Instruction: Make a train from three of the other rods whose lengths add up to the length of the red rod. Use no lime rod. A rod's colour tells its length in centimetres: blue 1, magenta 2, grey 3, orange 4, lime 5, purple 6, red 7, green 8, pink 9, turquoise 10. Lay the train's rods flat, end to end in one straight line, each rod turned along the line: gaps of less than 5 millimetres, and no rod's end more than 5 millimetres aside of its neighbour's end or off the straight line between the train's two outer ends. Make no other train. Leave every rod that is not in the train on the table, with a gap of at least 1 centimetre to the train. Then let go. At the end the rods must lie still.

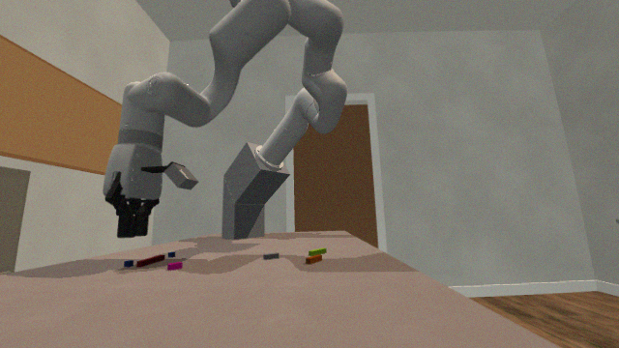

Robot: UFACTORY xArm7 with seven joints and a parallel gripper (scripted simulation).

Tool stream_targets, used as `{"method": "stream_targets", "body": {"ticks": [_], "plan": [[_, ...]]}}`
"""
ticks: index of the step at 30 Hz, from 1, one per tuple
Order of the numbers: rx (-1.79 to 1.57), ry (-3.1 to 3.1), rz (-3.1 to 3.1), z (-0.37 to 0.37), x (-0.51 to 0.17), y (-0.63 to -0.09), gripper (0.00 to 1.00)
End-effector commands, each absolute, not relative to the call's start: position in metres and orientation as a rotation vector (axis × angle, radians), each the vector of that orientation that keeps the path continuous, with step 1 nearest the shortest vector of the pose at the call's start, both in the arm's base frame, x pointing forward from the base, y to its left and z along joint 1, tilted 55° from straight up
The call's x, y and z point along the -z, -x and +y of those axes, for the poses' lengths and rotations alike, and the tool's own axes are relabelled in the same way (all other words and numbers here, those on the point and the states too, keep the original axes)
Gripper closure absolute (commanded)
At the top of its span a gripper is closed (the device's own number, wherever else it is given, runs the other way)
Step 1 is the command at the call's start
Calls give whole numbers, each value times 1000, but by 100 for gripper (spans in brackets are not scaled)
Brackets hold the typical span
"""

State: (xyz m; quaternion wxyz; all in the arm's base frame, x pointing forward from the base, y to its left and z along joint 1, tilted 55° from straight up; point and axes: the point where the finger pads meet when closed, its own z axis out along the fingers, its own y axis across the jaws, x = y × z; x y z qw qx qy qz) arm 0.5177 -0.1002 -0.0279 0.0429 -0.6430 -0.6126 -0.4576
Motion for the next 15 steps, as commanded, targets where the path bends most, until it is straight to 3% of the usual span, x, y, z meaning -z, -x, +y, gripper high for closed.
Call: {"method": "stream_targets", "body": {"ticks": [1, 15], "plan": [[1399, 1973, -1874, -99, 31, -521, 76], [1399, 1973, -1874, -88, 42, -531, 76]]}}
